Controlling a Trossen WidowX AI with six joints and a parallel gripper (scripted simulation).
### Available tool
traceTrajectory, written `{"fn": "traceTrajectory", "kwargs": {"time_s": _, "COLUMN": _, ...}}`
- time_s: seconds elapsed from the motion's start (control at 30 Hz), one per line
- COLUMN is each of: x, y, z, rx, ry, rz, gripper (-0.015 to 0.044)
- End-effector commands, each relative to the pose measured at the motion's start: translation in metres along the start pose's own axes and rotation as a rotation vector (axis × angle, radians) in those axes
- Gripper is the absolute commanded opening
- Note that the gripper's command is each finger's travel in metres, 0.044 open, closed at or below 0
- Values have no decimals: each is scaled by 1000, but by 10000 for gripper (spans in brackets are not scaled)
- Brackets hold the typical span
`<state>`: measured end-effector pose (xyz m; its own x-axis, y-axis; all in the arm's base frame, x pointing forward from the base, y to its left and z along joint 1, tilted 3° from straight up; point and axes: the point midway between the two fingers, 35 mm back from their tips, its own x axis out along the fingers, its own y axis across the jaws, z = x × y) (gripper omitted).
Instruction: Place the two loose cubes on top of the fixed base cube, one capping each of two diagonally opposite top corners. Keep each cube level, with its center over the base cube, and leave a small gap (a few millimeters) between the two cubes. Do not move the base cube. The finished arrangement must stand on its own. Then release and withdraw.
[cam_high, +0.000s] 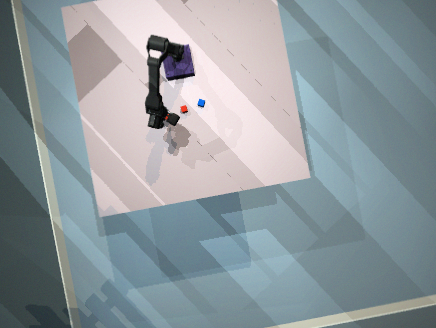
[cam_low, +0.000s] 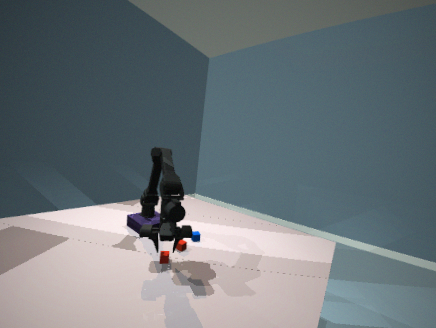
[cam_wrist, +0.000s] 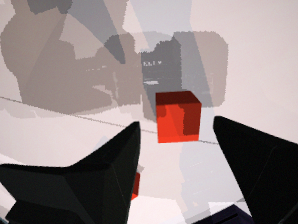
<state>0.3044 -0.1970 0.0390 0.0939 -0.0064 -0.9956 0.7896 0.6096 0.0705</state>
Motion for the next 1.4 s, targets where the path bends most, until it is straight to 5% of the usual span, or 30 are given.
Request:
{"fn": "traceTrajectory", "kwargs": {"time_s": 0.0, "x": 11, "y": -2, "z": -2, "rx": 4, "ry": 16, "rz": -9, "gripper": 265}}
{"fn": "traceTrajectory", "kwargs": {"time_s": 0.3, "x": 22, "y": -2, "z": -3, "rx": 4, "ry": 16, "rz": -9, "gripper": 265}}
{"fn": "traceTrajectory", "kwargs": {"time_s": 0.5, "x": 22, "y": -2, "z": -3, "rx": 4, "ry": 16, "rz": -9, "gripper": 107}}
{"fn": "traceTrajectory", "kwargs": {"time_s": 1.37, "x": -45, "y": 1, "z": 3, "rx": 3, "ry": 15, "rz": -9, "gripper": 105}}
